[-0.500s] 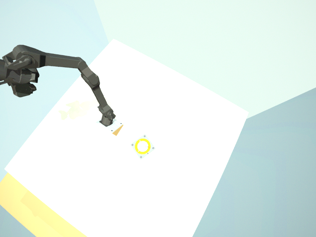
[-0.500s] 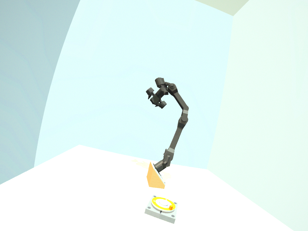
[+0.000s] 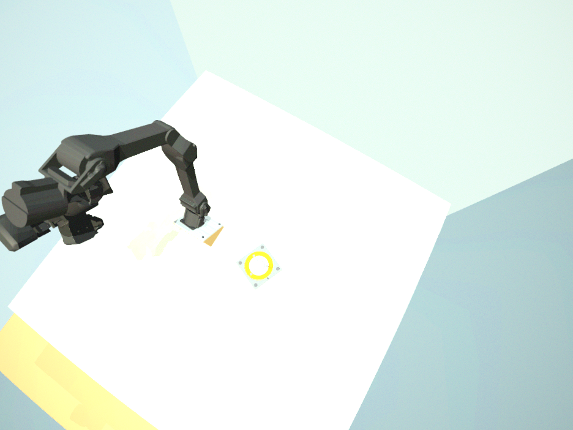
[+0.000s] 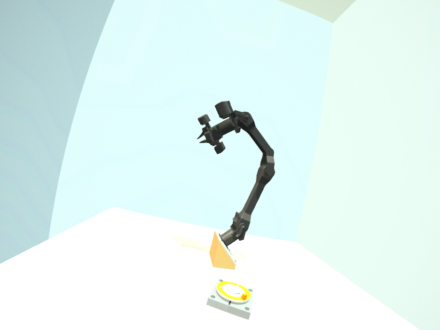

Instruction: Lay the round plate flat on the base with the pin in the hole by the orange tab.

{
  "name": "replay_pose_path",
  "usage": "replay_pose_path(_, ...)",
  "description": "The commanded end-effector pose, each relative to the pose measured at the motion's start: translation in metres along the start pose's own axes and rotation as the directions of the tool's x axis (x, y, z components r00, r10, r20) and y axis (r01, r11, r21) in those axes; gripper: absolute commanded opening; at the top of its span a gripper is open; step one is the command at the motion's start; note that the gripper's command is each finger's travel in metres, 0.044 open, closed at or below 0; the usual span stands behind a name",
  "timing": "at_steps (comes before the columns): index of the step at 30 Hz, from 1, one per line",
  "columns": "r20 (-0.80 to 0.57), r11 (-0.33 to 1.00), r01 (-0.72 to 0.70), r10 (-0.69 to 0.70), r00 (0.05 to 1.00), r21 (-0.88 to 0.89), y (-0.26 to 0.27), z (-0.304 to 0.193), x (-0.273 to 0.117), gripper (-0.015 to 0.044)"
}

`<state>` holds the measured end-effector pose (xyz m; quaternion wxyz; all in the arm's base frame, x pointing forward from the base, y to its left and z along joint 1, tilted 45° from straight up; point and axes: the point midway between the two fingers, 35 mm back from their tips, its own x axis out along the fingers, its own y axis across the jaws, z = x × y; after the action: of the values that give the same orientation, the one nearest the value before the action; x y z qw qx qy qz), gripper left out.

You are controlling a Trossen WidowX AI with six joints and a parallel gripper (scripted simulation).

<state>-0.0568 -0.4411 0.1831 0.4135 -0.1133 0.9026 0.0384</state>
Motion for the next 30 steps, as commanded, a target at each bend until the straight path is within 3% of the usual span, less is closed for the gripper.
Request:
replay_pose_path(1, 0.135, 0.998, 0.069, -0.069, 0.988, 0.000, -0.010, 0.069, -0.028, 0.0000)
replay_pose_path(11, 0.454, 0.998, 0.058, -0.051, 0.889, 0.000, 0.016, 0.217, -0.090, 0.0000)
replay_pose_path(17, 0.629, 0.996, -0.059, 0.086, 0.773, -0.063, 0.077, 0.315, -0.138, 0.0000)
replay_pose_path(27, 0.700, 0.928, -0.298, 0.367, 0.612, -0.225, 0.196, 0.403, -0.191, 0.0000)
replay_pose_path(30, 0.669, 0.858, -0.419, 0.500, 0.550, -0.297, 0.258, 0.426, -0.207, 0.0000)
